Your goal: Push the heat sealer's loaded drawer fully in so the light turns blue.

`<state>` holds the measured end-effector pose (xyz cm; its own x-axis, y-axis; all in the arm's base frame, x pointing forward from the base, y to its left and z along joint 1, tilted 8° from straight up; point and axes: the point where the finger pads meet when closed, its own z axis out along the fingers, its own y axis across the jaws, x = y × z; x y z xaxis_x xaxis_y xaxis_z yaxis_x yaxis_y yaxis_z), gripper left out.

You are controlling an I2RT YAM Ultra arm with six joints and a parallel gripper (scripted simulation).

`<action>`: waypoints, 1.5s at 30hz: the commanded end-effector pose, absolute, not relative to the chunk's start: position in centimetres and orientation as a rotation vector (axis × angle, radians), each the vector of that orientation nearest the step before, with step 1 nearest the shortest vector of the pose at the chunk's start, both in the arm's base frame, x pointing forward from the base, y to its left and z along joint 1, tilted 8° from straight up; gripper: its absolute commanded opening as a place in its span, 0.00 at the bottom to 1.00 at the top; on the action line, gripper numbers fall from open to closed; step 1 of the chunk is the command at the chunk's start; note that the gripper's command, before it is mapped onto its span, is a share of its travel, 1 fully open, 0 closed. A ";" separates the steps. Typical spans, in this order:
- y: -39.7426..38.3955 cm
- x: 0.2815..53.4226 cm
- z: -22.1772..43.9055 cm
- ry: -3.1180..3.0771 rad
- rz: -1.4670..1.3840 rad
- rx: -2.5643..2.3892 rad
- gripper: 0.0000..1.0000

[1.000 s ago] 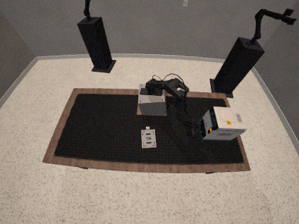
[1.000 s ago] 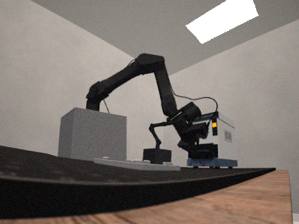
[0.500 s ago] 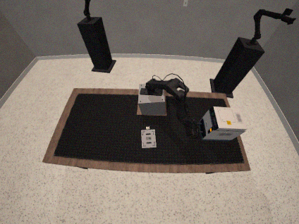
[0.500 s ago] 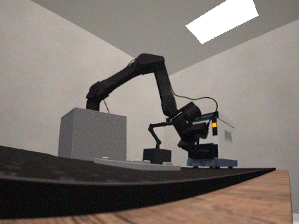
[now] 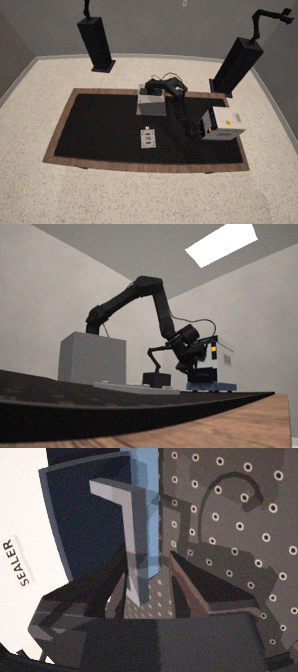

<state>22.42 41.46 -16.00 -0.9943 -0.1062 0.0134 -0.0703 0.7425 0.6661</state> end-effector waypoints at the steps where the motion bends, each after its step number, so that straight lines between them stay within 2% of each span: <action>1: 41.2 22.8 -14.2 -2.887 -1.128 0.176 0.30; 45: 36.8 23.1 -9.6 -2.886 -1.128 0.176 0.30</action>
